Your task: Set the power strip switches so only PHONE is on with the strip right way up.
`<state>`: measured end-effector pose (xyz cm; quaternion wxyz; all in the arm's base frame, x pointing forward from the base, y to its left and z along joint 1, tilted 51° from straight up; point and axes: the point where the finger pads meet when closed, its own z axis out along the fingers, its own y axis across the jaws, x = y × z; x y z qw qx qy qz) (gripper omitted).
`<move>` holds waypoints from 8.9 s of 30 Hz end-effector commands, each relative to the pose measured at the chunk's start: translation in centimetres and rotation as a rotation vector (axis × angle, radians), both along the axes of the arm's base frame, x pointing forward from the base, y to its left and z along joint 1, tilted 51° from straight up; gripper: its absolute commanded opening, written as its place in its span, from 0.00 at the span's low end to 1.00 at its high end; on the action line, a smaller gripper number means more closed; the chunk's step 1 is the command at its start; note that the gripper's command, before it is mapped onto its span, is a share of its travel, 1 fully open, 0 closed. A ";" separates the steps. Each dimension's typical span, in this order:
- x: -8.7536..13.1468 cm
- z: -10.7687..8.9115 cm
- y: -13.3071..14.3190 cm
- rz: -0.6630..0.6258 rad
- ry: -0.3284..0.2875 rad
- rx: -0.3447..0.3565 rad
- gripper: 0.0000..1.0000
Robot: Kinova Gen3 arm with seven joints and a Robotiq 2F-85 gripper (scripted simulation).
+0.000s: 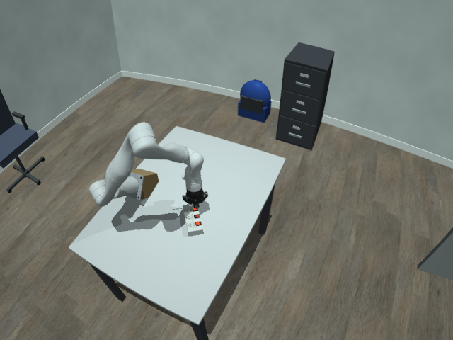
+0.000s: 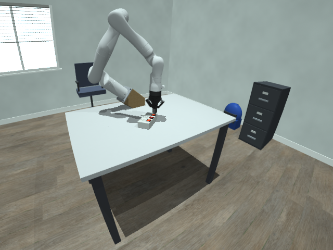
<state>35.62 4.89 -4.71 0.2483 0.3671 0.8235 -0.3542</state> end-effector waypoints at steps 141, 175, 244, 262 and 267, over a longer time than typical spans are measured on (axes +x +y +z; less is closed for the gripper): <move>-1.3 6.7 8.0 0.001 -0.003 -0.001 1.00; -1.8 7.9 9.9 0.005 0.001 0.003 1.00; -1.8 7.9 9.9 0.005 0.001 0.003 1.00; -1.8 7.9 9.9 0.005 0.001 0.003 1.00; -1.8 7.9 9.9 0.005 0.001 0.003 1.00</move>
